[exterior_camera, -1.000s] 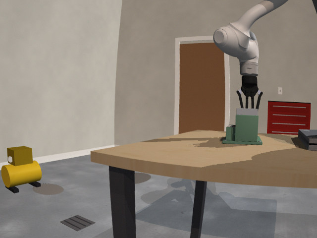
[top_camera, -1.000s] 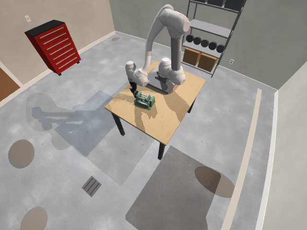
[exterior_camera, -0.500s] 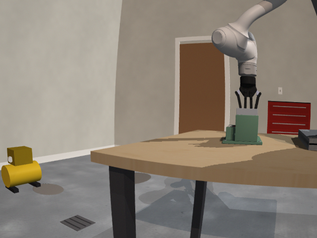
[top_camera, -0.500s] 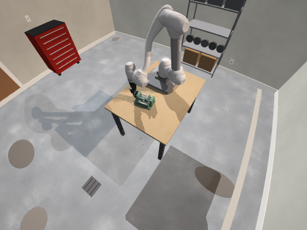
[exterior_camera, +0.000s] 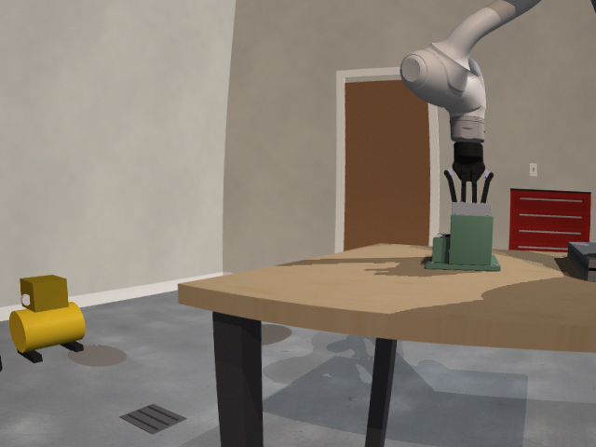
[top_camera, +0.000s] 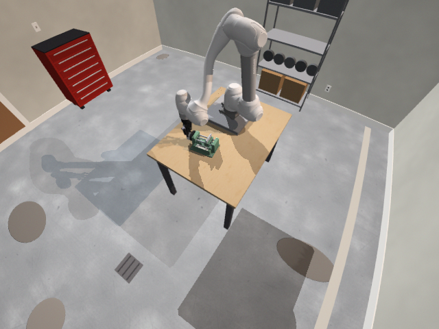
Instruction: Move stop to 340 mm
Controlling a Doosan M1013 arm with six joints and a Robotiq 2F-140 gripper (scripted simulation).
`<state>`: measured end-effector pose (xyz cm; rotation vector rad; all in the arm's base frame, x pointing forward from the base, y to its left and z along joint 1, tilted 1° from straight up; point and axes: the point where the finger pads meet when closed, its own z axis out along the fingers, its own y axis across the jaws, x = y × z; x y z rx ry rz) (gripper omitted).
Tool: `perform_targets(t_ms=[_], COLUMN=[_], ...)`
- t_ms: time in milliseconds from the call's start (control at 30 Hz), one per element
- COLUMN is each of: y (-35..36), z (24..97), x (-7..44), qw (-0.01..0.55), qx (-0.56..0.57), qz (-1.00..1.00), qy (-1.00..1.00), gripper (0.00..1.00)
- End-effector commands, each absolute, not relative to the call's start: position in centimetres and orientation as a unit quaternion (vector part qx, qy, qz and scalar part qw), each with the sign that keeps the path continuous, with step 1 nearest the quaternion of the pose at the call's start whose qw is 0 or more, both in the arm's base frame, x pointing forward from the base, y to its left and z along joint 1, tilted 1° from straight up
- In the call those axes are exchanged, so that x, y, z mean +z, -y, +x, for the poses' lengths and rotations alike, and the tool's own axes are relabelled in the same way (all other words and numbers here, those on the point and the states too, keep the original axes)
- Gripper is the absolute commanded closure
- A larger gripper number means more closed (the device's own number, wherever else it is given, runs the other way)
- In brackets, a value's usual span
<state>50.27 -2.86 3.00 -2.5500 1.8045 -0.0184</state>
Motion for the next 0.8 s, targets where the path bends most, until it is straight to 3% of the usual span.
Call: perform_targets(t_ms=[0, 767], y=[2.5, 2.0], z=[50.8, 52.3], x=[3.0, 4.7], qw=[0.009, 0.009], qx=[-0.004, -0.004], qz=[-0.816, -0.816], qy=[-0.578, -0.578], gripper=[0.96, 0.96])
